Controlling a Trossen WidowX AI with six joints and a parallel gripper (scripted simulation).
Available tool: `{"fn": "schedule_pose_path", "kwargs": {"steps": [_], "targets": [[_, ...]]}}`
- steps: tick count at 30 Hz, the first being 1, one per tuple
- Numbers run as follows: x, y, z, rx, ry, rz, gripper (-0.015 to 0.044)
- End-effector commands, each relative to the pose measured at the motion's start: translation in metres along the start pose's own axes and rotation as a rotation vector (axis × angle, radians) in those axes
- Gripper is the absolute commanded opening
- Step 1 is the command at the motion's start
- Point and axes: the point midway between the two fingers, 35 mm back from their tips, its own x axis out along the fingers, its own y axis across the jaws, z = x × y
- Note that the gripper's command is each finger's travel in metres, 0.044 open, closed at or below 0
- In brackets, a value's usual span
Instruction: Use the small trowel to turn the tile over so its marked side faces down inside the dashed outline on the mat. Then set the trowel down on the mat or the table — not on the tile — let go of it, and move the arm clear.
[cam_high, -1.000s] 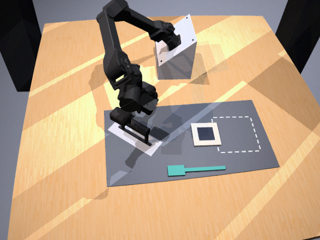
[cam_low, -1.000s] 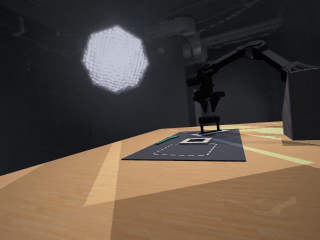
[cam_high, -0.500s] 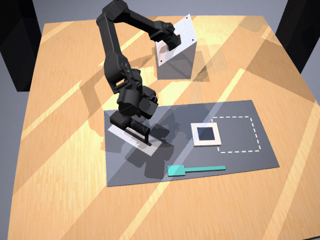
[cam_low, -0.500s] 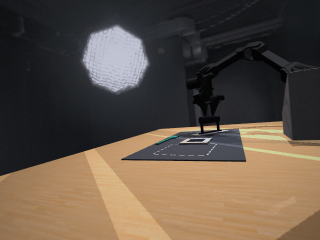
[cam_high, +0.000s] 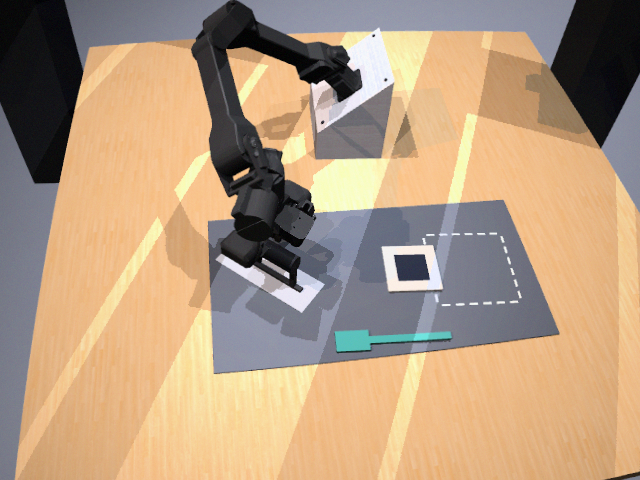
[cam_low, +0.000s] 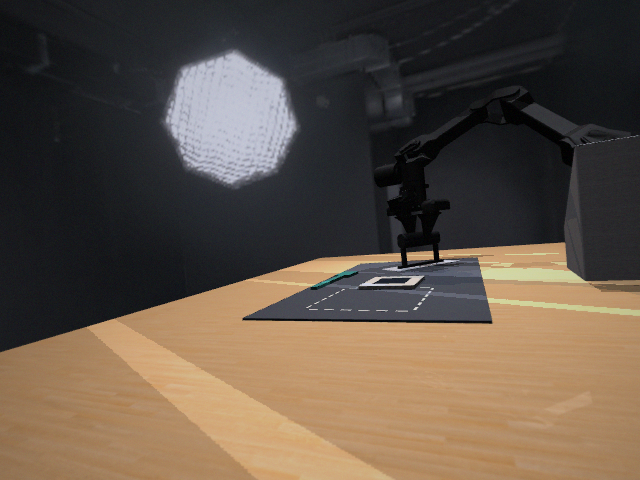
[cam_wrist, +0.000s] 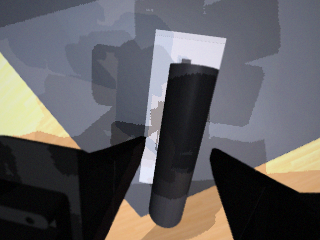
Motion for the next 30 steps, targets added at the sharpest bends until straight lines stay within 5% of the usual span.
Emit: {"fn": "schedule_pose_path", "kwargs": {"steps": [1,5,30], "targets": [[0.0037,0.0009,0.0001,-0.004,-0.002,0.002,0.0217],[0.0037,0.0009,0.0001,-0.004,-0.002,0.002,0.0132],[0.0037,0.0009,0.0001,-0.076,-0.002,0.002,0.0130]]}}
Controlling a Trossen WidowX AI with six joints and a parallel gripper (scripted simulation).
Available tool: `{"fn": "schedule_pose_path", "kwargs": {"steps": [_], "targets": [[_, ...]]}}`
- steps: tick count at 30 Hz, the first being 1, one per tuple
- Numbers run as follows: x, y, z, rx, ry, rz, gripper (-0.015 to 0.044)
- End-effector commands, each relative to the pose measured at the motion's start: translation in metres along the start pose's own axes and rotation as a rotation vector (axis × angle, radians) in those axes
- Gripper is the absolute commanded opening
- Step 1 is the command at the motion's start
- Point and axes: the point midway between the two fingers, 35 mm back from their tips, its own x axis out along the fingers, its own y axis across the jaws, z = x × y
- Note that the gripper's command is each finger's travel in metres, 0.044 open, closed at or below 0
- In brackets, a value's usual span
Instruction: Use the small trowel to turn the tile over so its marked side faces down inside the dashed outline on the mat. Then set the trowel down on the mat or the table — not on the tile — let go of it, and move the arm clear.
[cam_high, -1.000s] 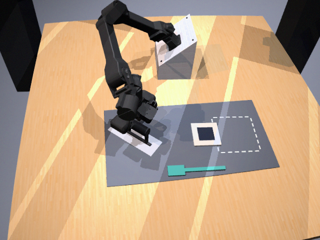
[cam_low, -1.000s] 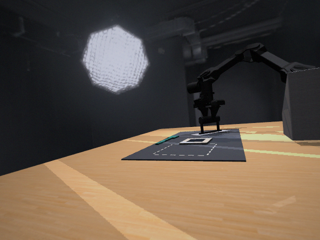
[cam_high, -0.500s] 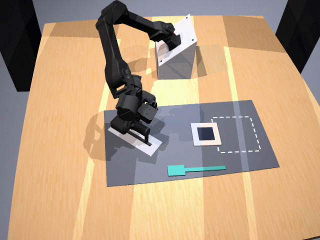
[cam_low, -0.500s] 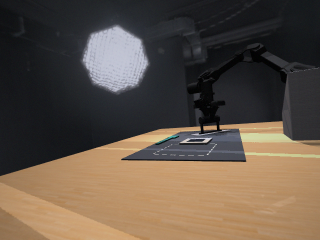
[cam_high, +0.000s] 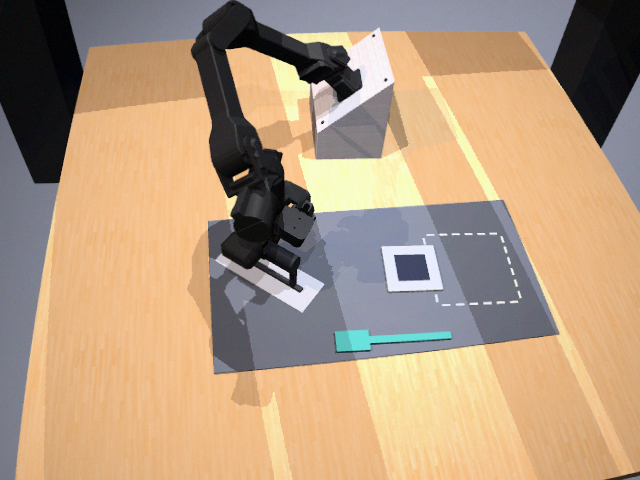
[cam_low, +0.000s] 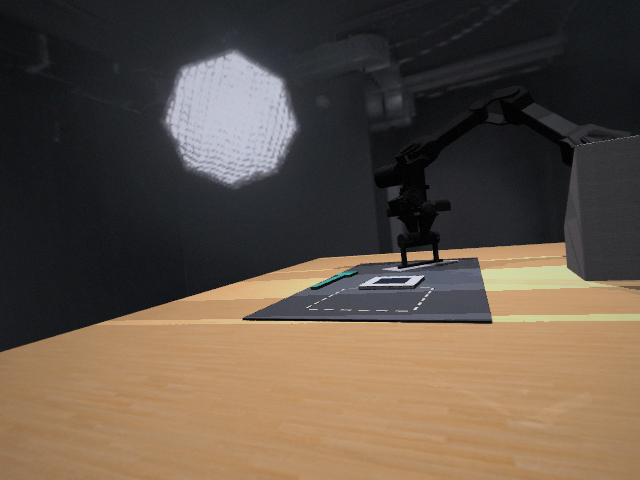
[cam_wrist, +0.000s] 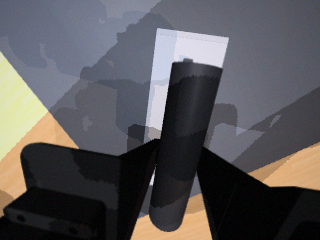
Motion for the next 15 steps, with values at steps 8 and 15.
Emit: {"fn": "schedule_pose_path", "kwargs": {"steps": [8,15], "targets": [[0.0005,0.0003,0.0002,-0.291,-0.001,0.001,0.0130],[0.0005,0.0004,0.0002,-0.497,-0.001,0.001,0.0130]]}}
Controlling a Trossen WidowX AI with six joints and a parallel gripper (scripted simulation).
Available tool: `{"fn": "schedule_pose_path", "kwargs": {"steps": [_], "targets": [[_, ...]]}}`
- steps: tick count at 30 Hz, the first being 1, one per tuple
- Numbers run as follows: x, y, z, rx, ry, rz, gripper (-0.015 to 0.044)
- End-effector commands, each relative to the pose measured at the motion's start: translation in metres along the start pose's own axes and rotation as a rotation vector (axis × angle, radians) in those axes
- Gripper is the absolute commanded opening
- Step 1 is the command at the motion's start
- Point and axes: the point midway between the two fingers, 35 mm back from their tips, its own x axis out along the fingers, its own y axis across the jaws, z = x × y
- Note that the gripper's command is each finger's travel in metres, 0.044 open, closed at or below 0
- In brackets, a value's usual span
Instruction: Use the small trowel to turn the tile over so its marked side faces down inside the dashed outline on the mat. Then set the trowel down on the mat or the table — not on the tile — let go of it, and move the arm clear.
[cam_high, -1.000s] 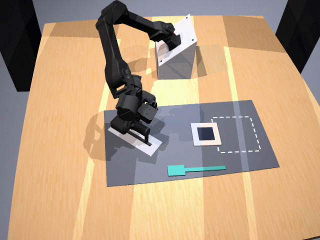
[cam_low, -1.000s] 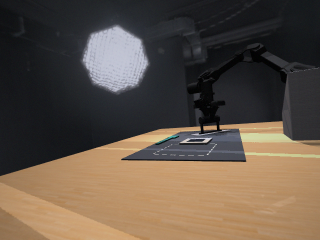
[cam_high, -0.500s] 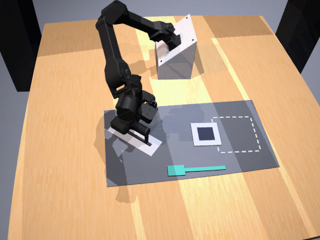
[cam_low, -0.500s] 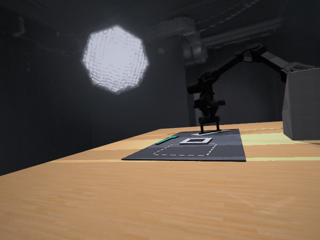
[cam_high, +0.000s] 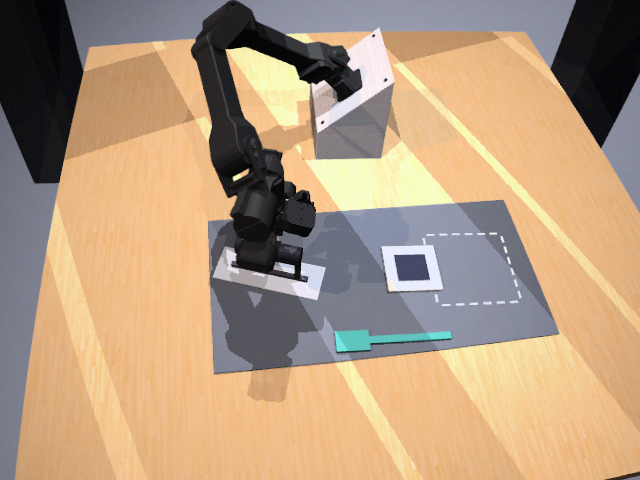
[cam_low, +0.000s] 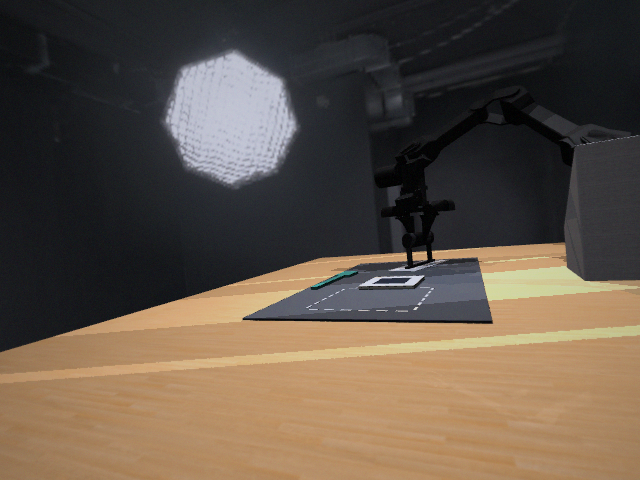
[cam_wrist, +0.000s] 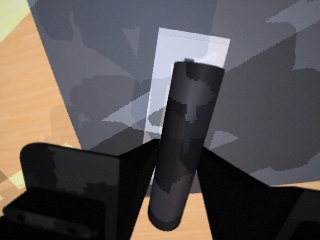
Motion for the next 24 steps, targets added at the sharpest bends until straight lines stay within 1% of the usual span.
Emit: {"fn": "schedule_pose_path", "kwargs": {"steps": [1,19,24], "targets": [[0.0004,0.0007,-0.0002,-0.144,0.002,0.003,0.0130],[0.0004,0.0007,-0.0002,-0.671,0.001,0.004,0.0130],[0.0004,0.0007,-0.0002,-0.714,0.001,0.004,0.0130]]}}
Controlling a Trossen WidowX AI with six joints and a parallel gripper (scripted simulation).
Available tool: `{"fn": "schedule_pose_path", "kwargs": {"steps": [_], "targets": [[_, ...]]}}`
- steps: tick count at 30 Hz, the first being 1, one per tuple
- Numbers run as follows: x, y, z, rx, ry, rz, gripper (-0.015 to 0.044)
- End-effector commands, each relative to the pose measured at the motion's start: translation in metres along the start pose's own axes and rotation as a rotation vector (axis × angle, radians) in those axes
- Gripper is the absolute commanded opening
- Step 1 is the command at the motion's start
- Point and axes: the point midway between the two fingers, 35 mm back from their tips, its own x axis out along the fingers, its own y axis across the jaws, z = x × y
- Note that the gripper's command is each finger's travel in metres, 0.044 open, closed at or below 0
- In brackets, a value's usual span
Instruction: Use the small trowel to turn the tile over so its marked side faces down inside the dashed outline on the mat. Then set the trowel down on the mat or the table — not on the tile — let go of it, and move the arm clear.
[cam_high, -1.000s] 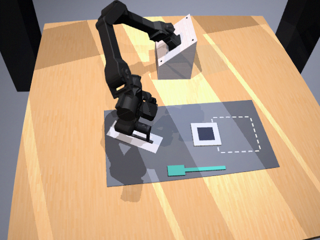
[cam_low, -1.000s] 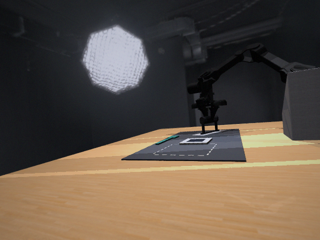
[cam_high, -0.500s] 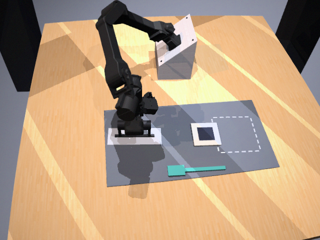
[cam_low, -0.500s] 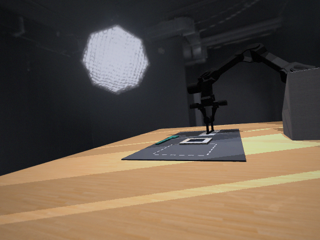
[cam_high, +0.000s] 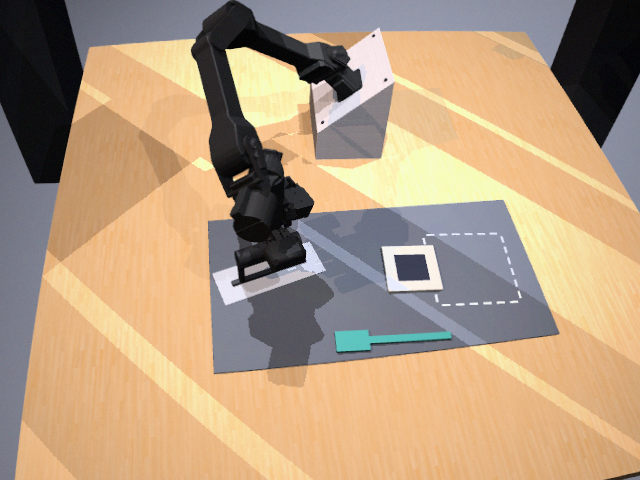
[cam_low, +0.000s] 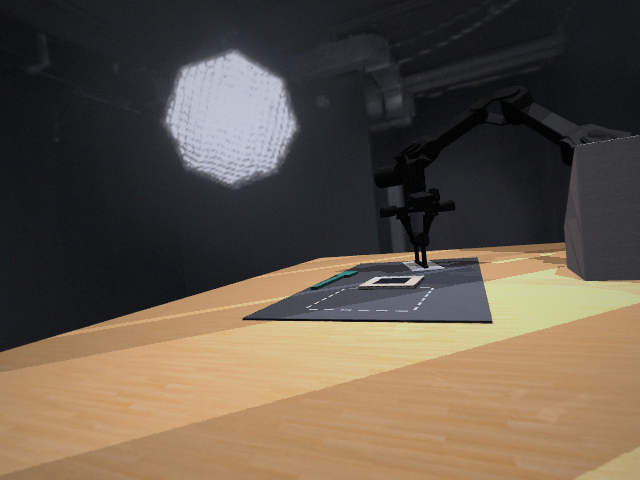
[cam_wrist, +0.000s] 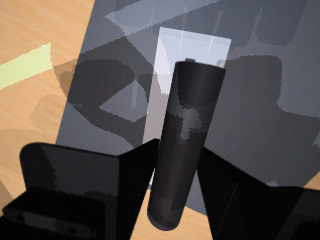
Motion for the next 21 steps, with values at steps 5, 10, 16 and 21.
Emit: {"fn": "schedule_pose_path", "kwargs": {"steps": [5,10,16,21], "targets": [[0.0003,0.0006,0.0005,-0.056,-0.001,0.003,0.0130],[0.0003,0.0006,0.0005,-0.056,-0.001,0.003,0.0235],[0.0003,0.0006,0.0005,-0.056,-0.001,0.003,0.0270],[0.0003,0.0006,0.0005,-0.056,-0.001,0.003,0.0270]]}}
